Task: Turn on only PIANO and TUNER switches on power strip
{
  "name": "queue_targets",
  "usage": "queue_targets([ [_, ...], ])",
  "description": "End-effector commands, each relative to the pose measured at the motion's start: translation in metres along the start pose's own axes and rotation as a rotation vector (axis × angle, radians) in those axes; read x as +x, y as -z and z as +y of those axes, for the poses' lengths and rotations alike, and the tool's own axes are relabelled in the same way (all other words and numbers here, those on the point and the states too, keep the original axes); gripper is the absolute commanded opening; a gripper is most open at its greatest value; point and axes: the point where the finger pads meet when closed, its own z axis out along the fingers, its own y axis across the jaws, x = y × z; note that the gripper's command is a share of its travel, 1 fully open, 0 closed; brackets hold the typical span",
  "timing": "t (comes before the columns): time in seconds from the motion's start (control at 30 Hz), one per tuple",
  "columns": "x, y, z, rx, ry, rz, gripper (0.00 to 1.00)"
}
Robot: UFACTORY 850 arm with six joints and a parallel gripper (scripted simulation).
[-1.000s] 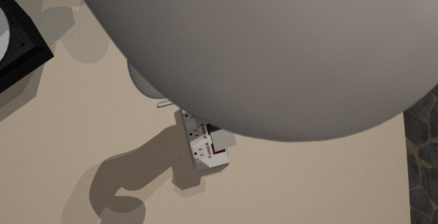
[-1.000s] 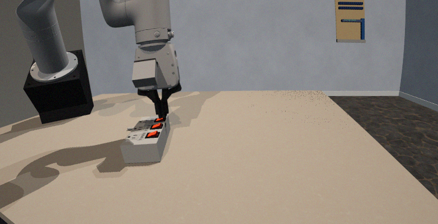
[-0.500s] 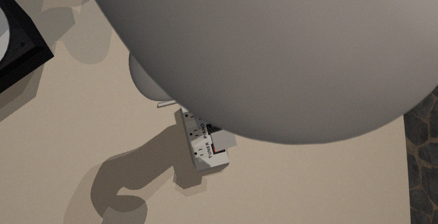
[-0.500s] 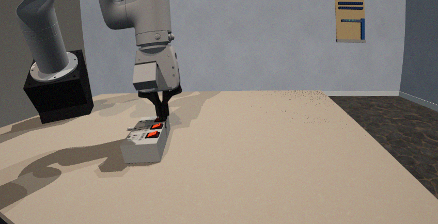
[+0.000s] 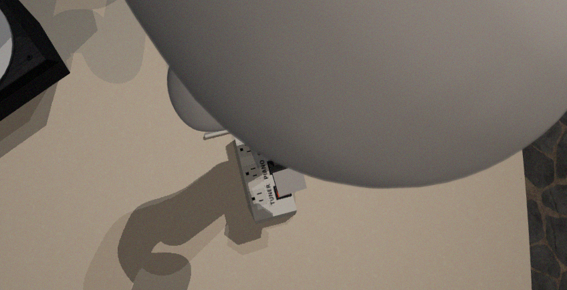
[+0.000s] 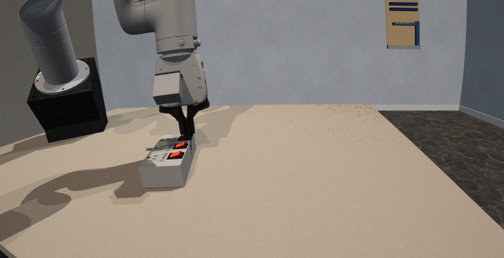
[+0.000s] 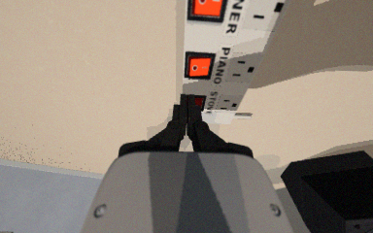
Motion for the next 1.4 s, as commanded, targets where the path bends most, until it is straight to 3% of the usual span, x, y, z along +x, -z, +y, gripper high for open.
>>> queue_targets([
  [0.0,0.0,0.0,0.0,-0.001,0.0,0.001,0.0],
  [0.3,0.0,0.006,0.0,-0.001,0.0,0.001,0.0],
  [0.73,0.0,0.038,0.0,-0.001,0.0,0.001,0.0],
  [1.37,0.0,0.039,0.0,-0.001,0.0,0.001,0.0],
])
